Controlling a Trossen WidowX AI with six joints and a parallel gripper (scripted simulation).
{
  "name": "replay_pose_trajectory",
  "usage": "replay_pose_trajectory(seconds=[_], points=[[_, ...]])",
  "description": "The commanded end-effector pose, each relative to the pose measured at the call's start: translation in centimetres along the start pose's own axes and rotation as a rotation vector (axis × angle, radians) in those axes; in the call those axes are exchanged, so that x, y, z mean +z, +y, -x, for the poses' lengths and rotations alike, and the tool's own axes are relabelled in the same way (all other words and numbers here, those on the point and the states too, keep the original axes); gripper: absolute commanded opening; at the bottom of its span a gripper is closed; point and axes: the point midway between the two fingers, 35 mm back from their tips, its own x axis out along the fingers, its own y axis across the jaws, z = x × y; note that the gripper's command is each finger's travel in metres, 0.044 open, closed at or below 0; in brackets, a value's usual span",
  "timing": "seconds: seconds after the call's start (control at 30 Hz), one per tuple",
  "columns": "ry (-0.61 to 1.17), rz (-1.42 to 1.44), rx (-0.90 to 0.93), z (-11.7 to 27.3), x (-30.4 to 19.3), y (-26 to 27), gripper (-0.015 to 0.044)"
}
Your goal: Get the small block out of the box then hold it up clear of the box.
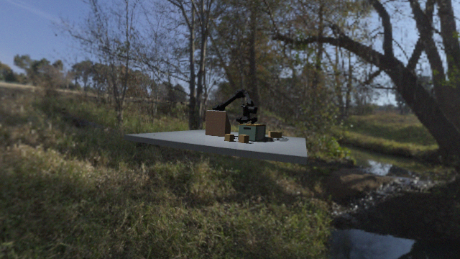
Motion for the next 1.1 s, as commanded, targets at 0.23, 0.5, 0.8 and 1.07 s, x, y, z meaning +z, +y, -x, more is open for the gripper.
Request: replay_pose_trajectory(seconds=[0.23,0.5,0.8,1.07], points=[[0.004,0.000,0.000,-0.4,-1.2,0.0,0.0400],[0.004,0.000,0.000,-0.7,-2.0,0.0,0.0400],[0.004,0.000,0.000,-1.0,-2.8,0.0,0.0400],[0.005,0.000,0.000,-1.2,-3.6,0.0,0.0400]])
